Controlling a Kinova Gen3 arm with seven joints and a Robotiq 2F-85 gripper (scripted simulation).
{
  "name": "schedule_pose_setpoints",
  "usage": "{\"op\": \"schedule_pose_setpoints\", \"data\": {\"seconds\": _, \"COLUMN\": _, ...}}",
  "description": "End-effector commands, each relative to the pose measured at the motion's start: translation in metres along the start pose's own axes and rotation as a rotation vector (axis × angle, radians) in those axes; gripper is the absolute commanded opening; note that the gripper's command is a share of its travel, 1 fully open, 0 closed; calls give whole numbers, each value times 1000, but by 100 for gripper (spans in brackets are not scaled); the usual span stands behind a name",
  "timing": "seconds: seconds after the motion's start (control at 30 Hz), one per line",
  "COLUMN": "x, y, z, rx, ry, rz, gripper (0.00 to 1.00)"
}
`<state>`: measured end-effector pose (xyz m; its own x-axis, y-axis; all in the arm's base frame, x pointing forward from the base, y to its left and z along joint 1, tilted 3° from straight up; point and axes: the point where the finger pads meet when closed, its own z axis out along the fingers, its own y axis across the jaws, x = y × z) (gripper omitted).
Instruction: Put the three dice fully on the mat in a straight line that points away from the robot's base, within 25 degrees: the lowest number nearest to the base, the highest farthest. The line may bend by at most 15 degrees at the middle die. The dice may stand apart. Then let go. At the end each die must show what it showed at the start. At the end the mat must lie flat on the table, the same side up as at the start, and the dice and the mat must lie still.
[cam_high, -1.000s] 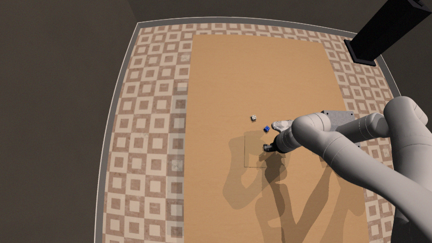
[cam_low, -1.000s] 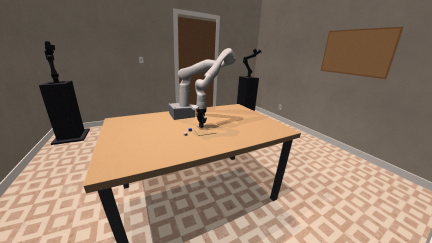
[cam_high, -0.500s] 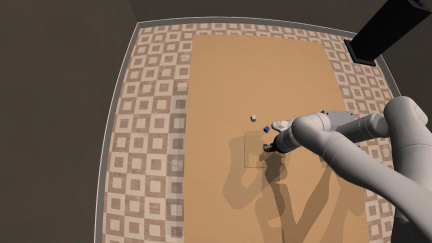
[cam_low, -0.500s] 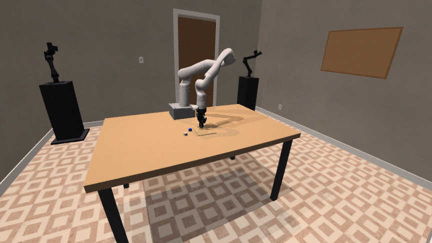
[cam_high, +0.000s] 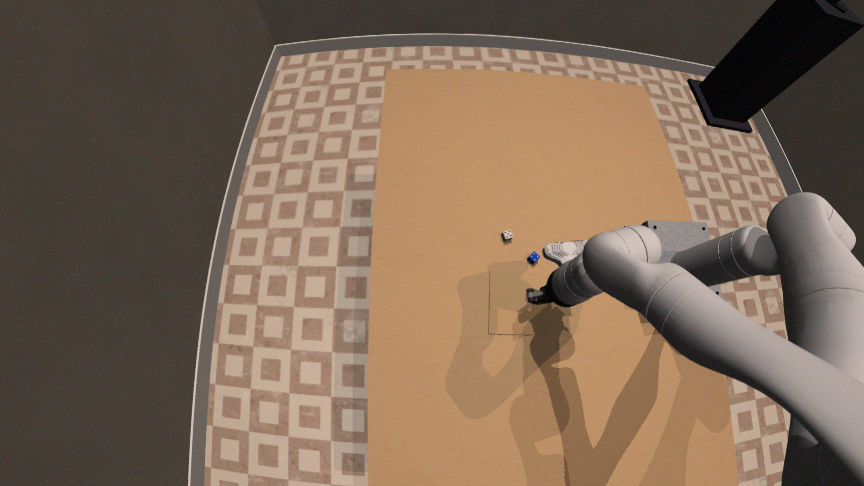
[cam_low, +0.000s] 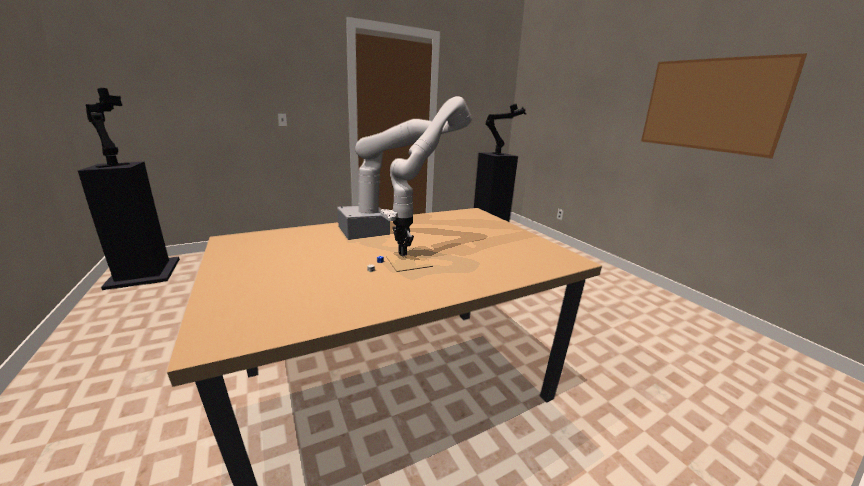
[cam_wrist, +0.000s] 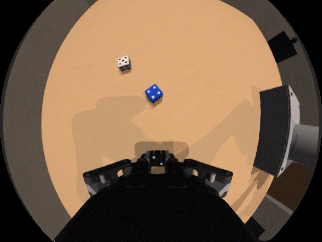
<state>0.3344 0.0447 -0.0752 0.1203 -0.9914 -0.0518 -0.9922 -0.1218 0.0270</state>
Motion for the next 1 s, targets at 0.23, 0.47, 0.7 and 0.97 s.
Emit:
{"op": "schedule_pose_setpoints", "data": {"seconds": 0.23, "x": 0, "y": 0, "z": 0, "rx": 1, "ry": 0, "rz": 0, "gripper": 15}}
{"op": "schedule_pose_setpoints", "data": {"seconds": 0.47, "x": 0, "y": 0, "z": 0, "rx": 1, "ry": 0, "rz": 0, "gripper": 15}}
{"op": "schedule_pose_setpoints", "data": {"seconds": 0.7, "x": 0, "y": 0, "z": 0, "rx": 1, "ry": 0, "rz": 0, "gripper": 15}}
{"op": "schedule_pose_setpoints", "data": {"seconds": 0.97, "x": 0, "y": 0, "z": 2, "rx": 1, "ry": 0, "rz": 0, "gripper": 15}}
